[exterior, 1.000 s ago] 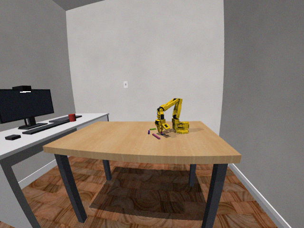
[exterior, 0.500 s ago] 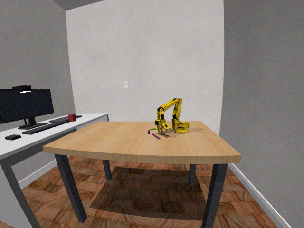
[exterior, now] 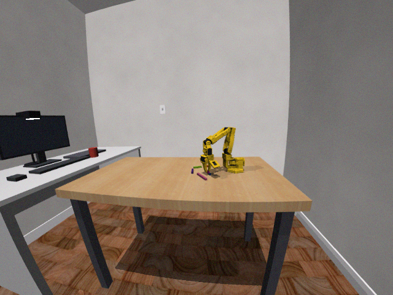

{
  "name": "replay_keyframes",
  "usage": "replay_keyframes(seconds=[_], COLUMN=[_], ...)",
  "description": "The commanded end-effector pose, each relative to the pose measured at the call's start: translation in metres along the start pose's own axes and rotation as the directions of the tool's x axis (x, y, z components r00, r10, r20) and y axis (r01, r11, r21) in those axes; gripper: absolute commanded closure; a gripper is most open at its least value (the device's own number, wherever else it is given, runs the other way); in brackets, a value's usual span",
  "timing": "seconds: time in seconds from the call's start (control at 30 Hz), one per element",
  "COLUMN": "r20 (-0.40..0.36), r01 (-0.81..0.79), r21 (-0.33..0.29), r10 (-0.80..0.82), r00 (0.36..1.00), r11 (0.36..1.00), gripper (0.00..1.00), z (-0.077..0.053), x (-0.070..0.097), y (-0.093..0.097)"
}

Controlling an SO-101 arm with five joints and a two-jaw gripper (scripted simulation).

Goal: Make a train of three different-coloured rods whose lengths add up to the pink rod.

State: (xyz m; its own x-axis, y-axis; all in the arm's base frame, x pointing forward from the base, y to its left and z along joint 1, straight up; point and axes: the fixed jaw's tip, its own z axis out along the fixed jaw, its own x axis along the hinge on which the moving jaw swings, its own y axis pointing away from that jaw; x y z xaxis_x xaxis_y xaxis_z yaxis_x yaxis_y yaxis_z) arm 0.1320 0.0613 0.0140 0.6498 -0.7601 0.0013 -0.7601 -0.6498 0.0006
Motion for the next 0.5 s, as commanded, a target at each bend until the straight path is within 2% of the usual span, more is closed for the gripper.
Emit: replay_keyframes(seconds=[0.0, 0.47], r20=[-0.013, -0.013], r01=[0.000, 0.000], r21=[0.059, 0.059], r10=[0.001, 0.001], r00=[1.000, 1.000], r11=[0.998, 0.998], gripper=[1.00, 1.00], z=[-0.0049, -0.0011], x=[0.0014, 0.0014], y=[-0.0100, -0.0101])
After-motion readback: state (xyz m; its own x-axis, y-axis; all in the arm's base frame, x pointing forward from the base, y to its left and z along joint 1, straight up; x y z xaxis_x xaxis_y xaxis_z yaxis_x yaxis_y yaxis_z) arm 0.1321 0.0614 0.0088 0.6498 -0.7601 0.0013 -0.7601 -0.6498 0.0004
